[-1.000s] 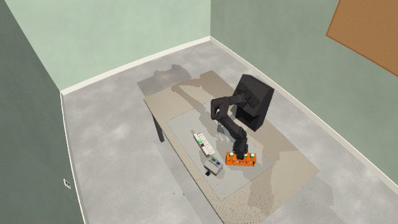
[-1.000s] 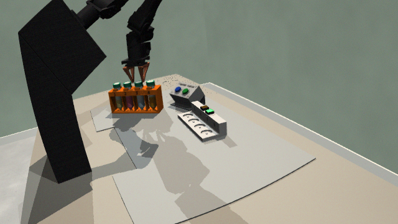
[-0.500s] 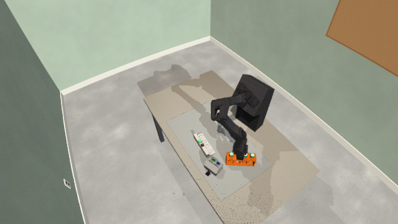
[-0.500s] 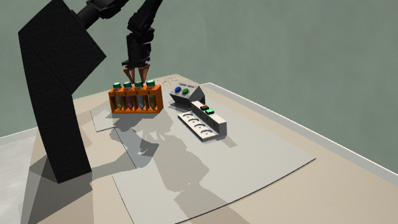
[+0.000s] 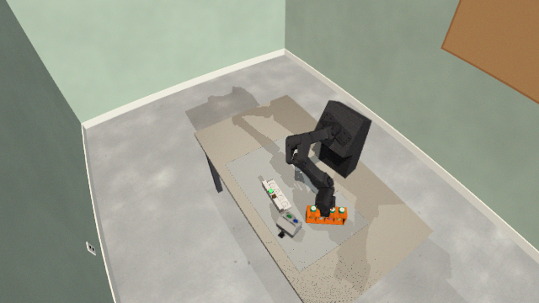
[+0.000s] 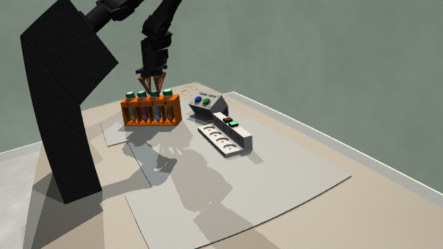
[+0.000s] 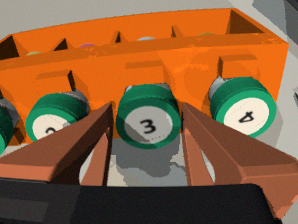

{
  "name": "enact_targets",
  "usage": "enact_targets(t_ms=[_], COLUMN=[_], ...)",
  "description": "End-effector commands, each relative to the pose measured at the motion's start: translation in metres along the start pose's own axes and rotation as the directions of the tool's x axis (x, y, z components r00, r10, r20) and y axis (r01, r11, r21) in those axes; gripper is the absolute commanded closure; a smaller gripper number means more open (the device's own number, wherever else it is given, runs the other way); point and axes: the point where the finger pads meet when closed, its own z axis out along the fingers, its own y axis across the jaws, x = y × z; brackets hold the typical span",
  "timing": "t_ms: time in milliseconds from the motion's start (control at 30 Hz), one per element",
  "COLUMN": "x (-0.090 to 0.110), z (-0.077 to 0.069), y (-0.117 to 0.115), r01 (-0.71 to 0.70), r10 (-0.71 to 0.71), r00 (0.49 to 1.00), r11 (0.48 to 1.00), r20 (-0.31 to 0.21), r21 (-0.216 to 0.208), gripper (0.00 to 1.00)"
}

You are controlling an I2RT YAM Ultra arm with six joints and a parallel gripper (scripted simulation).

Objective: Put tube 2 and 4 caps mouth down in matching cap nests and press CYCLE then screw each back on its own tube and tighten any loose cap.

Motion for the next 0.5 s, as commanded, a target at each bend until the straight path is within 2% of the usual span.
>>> enact_targets(t_ms=[0,467], x=[-0.0031,-0.0031], z=[-0.0014,-0.0014], y=[0.0010,0.0009], r01=[-0.002,-0.022], r10=[0.002,0.022], r00=[1.000,1.000], r11=[1.000,1.000], r20=[0.009,0.009], r21=[-0.006,-0.006], gripper=[1.00,1.00])
